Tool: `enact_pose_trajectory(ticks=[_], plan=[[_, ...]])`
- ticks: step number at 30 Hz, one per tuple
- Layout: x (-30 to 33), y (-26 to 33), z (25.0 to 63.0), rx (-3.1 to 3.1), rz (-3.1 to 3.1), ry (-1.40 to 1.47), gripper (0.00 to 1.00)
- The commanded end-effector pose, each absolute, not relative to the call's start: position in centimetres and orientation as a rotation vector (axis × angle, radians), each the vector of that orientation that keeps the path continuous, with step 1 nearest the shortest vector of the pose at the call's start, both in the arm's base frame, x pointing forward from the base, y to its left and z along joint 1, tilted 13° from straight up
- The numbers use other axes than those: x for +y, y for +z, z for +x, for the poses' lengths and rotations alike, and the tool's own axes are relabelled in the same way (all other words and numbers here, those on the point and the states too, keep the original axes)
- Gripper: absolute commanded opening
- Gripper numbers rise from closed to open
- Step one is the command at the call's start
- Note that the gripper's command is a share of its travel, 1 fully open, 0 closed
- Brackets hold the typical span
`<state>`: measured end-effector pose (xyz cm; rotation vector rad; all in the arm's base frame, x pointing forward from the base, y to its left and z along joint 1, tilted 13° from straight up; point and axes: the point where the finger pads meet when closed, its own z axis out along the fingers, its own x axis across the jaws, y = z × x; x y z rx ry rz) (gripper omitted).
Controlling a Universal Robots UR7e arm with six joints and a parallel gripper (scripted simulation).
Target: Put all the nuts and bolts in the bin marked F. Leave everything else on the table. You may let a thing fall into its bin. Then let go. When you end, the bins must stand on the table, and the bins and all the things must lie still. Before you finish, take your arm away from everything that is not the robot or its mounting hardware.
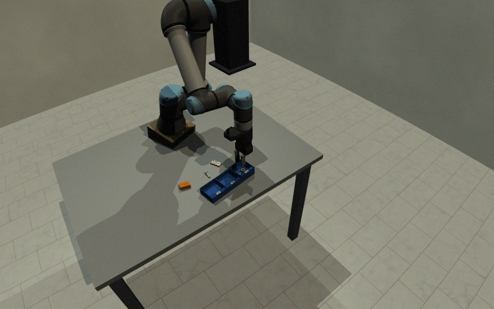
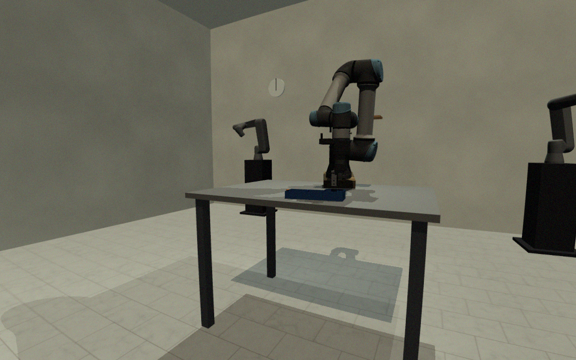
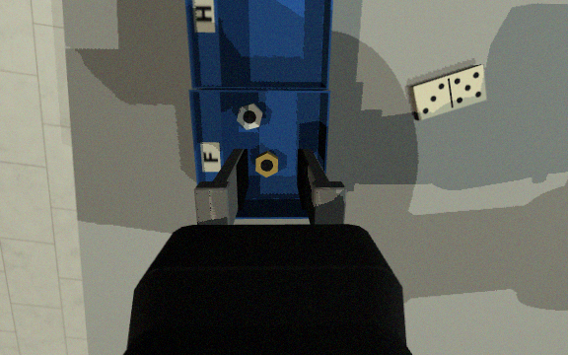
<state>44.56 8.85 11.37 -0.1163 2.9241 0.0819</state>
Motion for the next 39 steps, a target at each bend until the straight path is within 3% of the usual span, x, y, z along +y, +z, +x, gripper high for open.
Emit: enact_pose_trajectory(ticks=[1, 12, 24, 39], plan=[[8.8, 11.7, 44.5, 2.923, -0.116, 0.082, 0.64], [4.7, 11.2, 41.7, 2.920, 0.277, 0.124, 0.62], [-3.6, 10.3, 36.2, 2.782, 1.005, 0.193, 0.62], [-3.8, 10.3, 36.1, 2.441, 1.732, 0.270, 0.62]])
